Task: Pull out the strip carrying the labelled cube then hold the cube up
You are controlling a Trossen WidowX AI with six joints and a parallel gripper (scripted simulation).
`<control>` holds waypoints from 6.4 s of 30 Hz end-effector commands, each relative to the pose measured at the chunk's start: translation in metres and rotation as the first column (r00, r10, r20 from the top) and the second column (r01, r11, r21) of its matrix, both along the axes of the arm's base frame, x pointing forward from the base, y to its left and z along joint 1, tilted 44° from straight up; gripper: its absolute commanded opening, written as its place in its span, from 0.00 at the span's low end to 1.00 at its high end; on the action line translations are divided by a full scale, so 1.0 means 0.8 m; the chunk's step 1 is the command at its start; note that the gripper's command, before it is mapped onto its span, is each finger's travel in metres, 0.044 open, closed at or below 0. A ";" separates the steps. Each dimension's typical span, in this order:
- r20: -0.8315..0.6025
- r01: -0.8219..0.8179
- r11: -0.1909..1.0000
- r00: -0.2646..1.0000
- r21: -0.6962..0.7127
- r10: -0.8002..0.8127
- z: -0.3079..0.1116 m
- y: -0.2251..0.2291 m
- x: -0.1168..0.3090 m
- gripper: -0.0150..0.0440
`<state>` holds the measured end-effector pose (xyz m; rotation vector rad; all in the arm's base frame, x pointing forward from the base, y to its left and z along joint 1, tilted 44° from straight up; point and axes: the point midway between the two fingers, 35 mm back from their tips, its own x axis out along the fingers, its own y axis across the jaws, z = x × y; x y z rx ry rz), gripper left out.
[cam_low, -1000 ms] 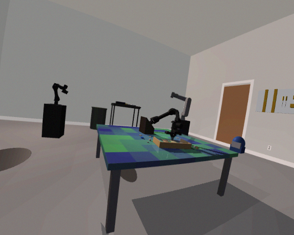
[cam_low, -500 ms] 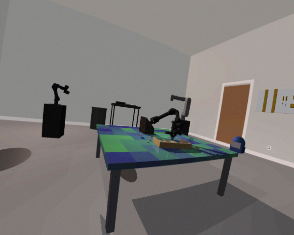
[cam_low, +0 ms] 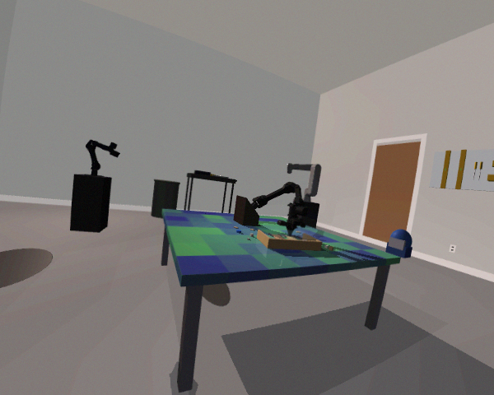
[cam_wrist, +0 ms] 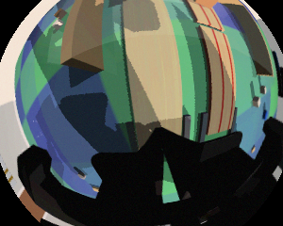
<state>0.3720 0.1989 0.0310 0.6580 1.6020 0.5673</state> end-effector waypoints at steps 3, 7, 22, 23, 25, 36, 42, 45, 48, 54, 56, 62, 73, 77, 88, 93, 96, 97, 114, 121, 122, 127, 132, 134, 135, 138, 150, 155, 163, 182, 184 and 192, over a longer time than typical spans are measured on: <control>-0.004 -0.003 1.000 1.000 -0.003 0.003 -0.002 0.003 -0.008 0.25; -0.004 -0.003 1.000 1.000 -0.003 0.003 -0.001 0.003 -0.016 0.25; -0.006 -0.003 1.000 1.000 -0.003 0.003 0.001 0.003 -0.045 0.25; -0.006 -0.003 1.000 1.000 -0.003 0.003 0.001 0.003 -0.047 0.25; -0.006 -0.003 1.000 1.000 -0.003 0.003 0.002 0.004 -0.051 0.25; -0.007 -0.003 1.000 1.000 -0.003 0.003 0.004 0.004 -0.071 0.25; -0.007 -0.003 1.000 1.000 -0.003 0.003 0.005 0.003 -0.082 0.25; -0.007 -0.003 1.000 1.000 -0.003 0.003 0.006 0.003 -0.088 0.25; -0.008 -0.003 1.000 1.000 -0.003 0.003 0.006 0.003 -0.093 0.25; -0.008 -0.003 1.000 1.000 -0.003 0.003 0.007 0.003 -0.104 0.25; -0.008 -0.003 1.000 1.000 -0.003 0.003 0.008 0.003 -0.108 0.25; -0.009 -0.003 1.000 1.000 -0.003 0.003 0.009 0.003 -0.120 0.25; -0.010 -0.003 1.000 1.000 -0.003 0.003 0.012 0.003 -0.141 0.25; -0.010 -0.003 1.000 1.000 -0.002 0.003 0.013 0.003 -0.149 0.25; -0.011 -0.003 1.000 1.000 -0.002 0.003 0.015 0.003 -0.170 0.25; -0.011 -0.003 1.000 1.000 -0.002 0.003 0.016 0.003 -0.179 0.25; -0.011 -0.003 1.000 1.000 -0.002 0.003 0.017 0.003 -0.185 0.25; -0.011 -0.003 1.000 1.000 -0.002 0.003 0.017 0.003 -0.186 0.25; -0.013 -0.003 1.000 1.000 -0.002 0.003 0.021 0.002 -0.217 0.25; -0.013 -0.003 1.000 1.000 -0.002 0.003 0.022 0.002 -0.224 0.25; -0.013 -0.003 1.000 1.000 -0.002 0.003 0.022 0.002 -0.224 0.25; -0.013 -0.003 1.000 1.000 -0.002 0.003 0.022 0.002 -0.224 0.25; -0.011 -0.003 1.000 1.000 -0.004 0.003 0.061 -0.033 -0.207 0.25; -0.012 -0.003 1.000 1.000 -0.004 0.003 0.063 -0.035 -0.207 0.25; -0.012 -0.003 1.000 1.000 -0.004 0.003 0.063 -0.035 -0.207 0.25; -0.014 -0.001 1.000 1.000 -0.004 0.001 0.061 -0.034 -0.199 0.34; -0.017 0.005 1.000 1.000 -0.005 -0.005 0.060 -0.036 -0.138 0.88; -0.016 0.005 1.000 1.000 -0.006 -0.005 0.059 -0.038 -0.114 1.00; -0.015 0.005 1.000 1.000 -0.006 -0.005 0.058 -0.041 -0.076 1.00; -0.011 0.005 1.000 1.000 -0.006 -0.005 0.058 -0.045 0.014 1.00; -0.010 0.005 1.000 1.000 -0.006 -0.005 0.057 -0.045 0.024 1.00; -0.009 0.005 1.000 1.000 -0.006 -0.005 0.055 -0.046 0.046 0.91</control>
